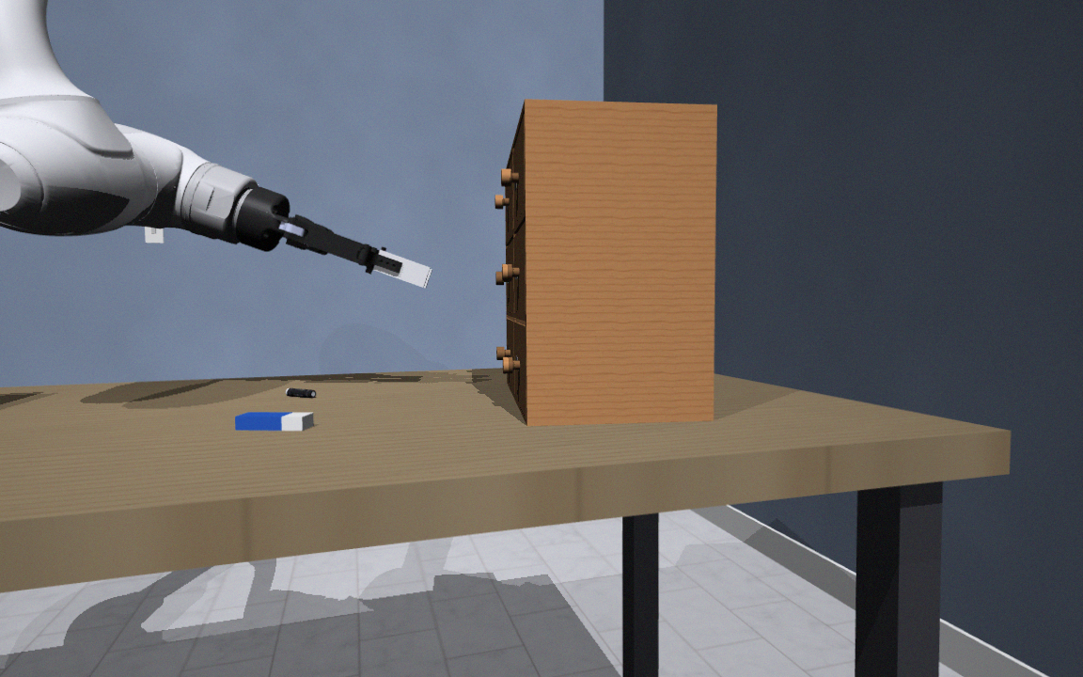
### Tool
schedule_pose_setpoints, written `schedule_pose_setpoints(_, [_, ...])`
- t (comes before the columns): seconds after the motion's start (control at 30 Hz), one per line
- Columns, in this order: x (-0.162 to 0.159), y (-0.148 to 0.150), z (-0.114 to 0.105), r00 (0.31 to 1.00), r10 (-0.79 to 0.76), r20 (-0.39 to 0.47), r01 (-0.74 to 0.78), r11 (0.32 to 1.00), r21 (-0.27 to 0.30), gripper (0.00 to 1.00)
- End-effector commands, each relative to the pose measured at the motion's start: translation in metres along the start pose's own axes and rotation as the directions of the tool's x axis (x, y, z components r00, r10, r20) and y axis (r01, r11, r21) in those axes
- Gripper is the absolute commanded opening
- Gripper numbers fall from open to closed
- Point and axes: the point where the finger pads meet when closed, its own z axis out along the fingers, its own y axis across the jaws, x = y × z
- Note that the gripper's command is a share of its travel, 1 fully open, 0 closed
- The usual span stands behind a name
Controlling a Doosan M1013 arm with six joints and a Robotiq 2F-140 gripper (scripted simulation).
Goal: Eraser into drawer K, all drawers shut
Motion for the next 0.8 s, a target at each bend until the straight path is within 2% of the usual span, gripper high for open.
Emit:
schedule_pose_setpoints(0.0, [0.000, 0.000, 0.000, 1.000, 0.000, 0.000, 0.000, 1.000, 0.000, 0.20])
schedule_pose_setpoints(0.4, [-0.001, 0.000, 0.002, 1.000, 0.000, 0.000, 0.000, 1.000, 0.000, 0.20])
schedule_pose_setpoints(0.7, [-0.021, 0.000, 0.027, 1.000, 0.000, 0.000, 0.000, 1.000, 0.000, 0.20])
schedule_pose_setpoints(0.77, [-0.021, 0.000, 0.027, 1.000, 0.000, 0.000, 0.000, 1.000, 0.000, 0.20])
